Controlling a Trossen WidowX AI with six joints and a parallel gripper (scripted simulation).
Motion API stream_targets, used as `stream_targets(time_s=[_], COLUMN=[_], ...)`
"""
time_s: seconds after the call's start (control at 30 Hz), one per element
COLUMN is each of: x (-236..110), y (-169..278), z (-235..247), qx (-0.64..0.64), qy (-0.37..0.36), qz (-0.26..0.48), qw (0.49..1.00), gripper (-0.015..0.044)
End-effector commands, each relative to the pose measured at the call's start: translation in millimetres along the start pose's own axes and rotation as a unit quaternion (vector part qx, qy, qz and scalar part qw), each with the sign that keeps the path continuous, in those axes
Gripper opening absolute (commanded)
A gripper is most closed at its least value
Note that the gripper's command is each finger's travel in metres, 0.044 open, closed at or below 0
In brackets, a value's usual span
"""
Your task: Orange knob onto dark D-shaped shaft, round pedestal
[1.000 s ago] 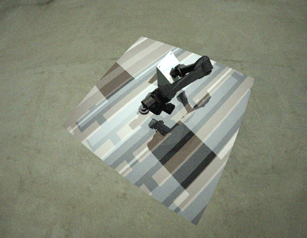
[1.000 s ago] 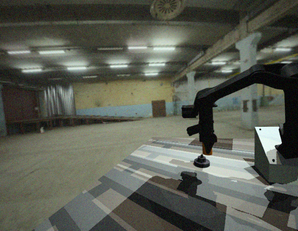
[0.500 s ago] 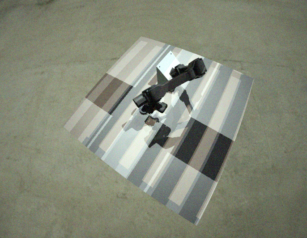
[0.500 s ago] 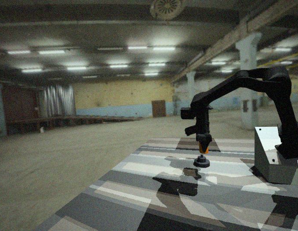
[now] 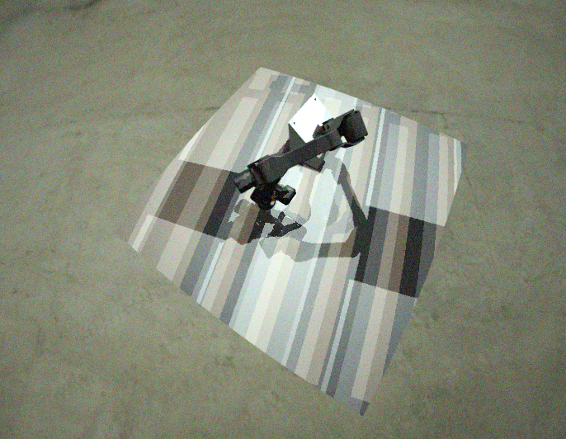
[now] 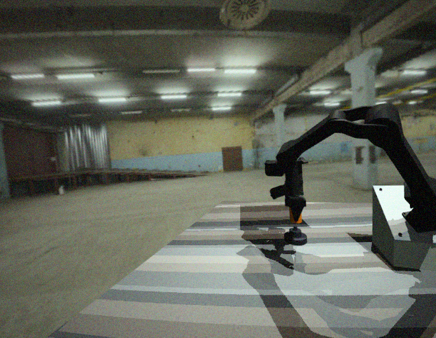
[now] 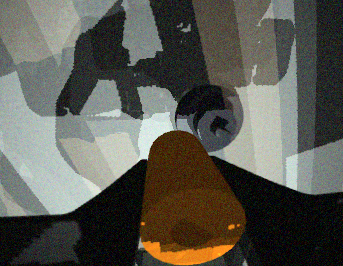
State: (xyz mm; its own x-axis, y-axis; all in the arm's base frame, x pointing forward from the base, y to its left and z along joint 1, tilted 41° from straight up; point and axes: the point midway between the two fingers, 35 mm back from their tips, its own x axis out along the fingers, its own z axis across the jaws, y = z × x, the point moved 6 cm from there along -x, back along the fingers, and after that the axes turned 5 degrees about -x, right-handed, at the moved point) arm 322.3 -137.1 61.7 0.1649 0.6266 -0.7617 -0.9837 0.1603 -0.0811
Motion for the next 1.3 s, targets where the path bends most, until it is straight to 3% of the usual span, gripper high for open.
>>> stream_targets(time_s=[0.0,0.43,0.8,1.27], x=[0,12,38,37], y=[-1,2,2,0], z=[-11,-50,-50,-50], qx=[-0.004,-0.006,-0.006,-0.01], qy=[0.004,0.002,0.002,0.002], qz=[-0.005,-0.005,-0.005,-0.005], qw=[1.0,1.0,1.0,1.0], gripper=[0.0,0.0,0.0,0.0])
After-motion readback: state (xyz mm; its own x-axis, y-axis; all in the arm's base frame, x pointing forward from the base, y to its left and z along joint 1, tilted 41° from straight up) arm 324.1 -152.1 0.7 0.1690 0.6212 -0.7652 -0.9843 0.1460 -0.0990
